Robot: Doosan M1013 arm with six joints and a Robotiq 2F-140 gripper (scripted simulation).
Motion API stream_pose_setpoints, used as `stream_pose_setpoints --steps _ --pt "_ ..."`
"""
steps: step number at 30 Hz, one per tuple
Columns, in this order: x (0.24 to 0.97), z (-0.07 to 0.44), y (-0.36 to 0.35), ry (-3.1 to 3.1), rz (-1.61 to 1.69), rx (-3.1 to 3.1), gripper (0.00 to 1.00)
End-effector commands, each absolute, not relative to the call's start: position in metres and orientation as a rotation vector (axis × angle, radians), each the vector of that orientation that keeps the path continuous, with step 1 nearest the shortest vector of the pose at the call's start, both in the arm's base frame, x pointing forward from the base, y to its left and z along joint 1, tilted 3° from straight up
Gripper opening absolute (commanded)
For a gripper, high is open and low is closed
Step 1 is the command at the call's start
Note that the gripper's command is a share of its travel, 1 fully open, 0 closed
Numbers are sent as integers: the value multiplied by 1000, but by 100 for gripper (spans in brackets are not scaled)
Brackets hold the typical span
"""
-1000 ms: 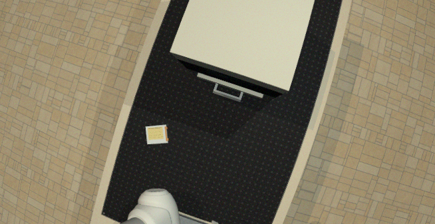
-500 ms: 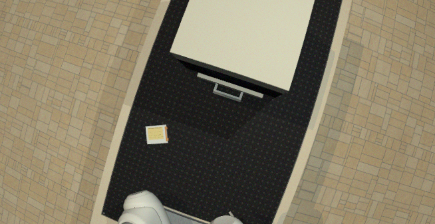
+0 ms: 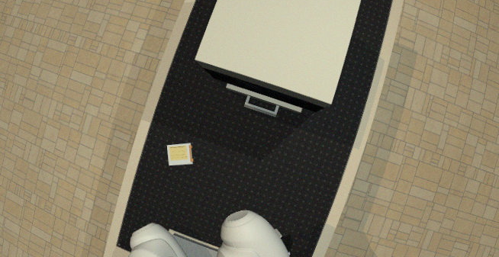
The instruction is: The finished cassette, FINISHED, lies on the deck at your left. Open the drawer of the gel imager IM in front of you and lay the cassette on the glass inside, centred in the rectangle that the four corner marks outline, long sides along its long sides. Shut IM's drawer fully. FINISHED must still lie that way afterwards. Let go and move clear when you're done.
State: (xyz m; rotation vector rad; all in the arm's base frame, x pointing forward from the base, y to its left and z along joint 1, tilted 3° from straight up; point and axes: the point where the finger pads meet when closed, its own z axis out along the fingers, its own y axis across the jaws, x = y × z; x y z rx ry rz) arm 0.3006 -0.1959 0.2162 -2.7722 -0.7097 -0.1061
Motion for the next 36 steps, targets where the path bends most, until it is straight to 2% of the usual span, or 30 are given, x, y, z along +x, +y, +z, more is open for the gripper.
stream_pose_setpoints --steps 1,36 --pt "308 215 -197 -653 -68 -2799 100" --pt "455 189 -169 -126 99 -3020 100"
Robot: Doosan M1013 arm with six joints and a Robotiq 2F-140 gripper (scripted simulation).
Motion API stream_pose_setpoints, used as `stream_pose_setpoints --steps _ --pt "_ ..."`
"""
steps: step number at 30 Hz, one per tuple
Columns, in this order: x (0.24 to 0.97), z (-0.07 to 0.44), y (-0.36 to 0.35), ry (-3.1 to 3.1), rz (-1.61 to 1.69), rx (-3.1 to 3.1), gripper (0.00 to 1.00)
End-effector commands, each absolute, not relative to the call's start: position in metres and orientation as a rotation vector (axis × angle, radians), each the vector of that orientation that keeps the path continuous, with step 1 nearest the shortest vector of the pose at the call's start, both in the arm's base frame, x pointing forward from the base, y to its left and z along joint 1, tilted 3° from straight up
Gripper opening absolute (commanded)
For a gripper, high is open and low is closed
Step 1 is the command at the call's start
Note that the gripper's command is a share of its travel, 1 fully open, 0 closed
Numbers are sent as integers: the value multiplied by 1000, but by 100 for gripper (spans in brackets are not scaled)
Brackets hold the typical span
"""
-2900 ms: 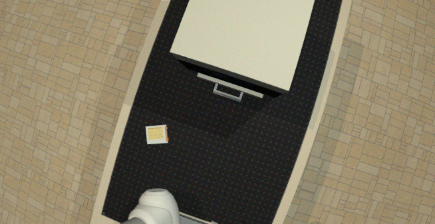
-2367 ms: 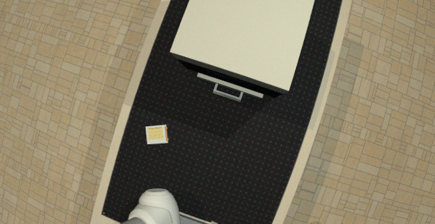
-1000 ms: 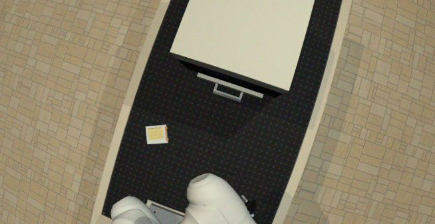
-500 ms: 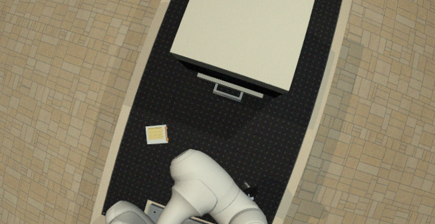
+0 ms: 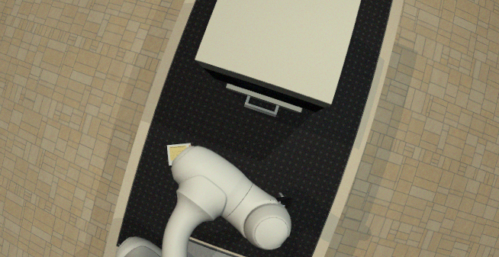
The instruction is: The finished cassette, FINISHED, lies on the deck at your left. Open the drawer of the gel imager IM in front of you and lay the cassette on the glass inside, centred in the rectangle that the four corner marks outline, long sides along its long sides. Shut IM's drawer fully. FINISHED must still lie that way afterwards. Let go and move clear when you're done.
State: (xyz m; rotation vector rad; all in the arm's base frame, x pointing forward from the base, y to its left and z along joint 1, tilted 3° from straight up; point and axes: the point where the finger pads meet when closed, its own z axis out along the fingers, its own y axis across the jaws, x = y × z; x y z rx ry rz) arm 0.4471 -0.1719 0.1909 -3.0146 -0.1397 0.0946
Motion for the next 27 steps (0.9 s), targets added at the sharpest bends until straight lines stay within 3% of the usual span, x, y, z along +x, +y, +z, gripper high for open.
stream_pose_setpoints --steps 1,27 --pt "459 189 -167 -80 102 -3035 100" --pt "557 167 -103 260 74 -3120 100"
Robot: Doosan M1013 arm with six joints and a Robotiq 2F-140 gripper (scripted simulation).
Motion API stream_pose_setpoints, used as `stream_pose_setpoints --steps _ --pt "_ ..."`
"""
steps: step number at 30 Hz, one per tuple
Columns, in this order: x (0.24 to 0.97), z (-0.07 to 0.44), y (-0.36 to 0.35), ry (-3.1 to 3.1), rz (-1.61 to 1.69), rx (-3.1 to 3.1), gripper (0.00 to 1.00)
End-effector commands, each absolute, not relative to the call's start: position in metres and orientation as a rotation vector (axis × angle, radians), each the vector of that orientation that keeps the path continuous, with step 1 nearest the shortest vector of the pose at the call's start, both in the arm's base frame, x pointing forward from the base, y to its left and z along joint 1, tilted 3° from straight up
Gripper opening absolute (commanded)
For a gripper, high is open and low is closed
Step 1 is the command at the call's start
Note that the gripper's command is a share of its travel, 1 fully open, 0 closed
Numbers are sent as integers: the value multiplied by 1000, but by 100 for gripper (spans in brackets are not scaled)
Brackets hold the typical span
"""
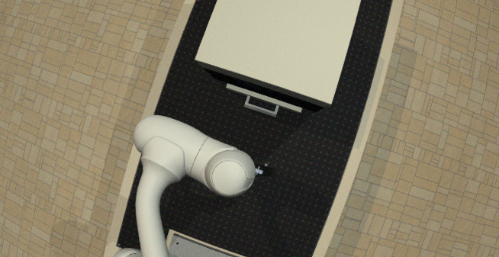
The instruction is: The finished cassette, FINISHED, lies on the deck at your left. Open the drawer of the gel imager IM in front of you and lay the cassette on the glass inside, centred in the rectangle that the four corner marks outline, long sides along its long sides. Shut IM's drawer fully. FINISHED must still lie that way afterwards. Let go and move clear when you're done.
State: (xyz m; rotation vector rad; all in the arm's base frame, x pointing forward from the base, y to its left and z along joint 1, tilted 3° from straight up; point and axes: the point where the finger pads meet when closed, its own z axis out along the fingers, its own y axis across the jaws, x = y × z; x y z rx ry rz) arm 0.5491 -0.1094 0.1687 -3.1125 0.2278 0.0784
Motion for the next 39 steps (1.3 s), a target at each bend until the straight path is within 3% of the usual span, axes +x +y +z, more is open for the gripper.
stream_pose_setpoints --steps 1,9,10,39 --pt "561 166 -100 260 74 -3120 100" --pt "565 165 -96 260 74 -3120 100" --pt "570 163 -97 208 72 -3125 27" --pt "683 115 -122 -1080 8 -2961 27"
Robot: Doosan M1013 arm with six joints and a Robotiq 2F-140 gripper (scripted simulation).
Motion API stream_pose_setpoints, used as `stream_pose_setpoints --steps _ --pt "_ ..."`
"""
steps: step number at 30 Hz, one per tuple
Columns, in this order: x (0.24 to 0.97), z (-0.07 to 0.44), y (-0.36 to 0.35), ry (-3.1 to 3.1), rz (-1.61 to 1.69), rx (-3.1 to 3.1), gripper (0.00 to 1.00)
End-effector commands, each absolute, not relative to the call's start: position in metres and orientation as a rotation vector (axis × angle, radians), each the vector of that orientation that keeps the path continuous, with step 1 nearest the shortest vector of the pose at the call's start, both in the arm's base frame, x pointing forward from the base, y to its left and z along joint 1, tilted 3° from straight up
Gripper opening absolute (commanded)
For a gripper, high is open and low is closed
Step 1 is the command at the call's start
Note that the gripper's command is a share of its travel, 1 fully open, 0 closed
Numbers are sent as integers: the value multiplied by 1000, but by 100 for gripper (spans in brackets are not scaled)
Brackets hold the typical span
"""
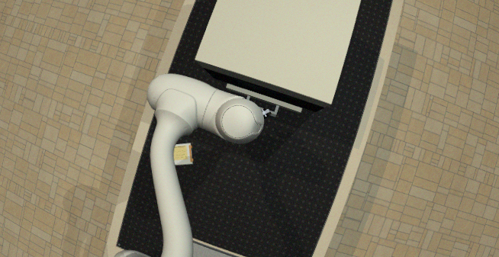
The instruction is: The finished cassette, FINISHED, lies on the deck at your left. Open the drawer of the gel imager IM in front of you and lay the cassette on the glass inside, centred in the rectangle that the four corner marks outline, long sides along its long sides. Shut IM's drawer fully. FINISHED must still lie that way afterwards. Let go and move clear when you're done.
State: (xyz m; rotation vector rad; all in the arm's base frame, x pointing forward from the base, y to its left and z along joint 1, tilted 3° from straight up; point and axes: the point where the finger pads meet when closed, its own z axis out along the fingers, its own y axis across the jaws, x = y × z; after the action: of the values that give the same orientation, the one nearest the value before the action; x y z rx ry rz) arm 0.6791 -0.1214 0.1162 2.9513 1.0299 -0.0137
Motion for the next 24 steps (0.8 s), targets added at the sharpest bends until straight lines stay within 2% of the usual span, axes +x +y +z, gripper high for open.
stream_pose_setpoints --steps 1,8,24 --pt "687 113 -123 1121 -6 2923 27" --pt "717 100 -130 1451 13 2768 27" --pt "717 100 -130 2012 47 2378 27"
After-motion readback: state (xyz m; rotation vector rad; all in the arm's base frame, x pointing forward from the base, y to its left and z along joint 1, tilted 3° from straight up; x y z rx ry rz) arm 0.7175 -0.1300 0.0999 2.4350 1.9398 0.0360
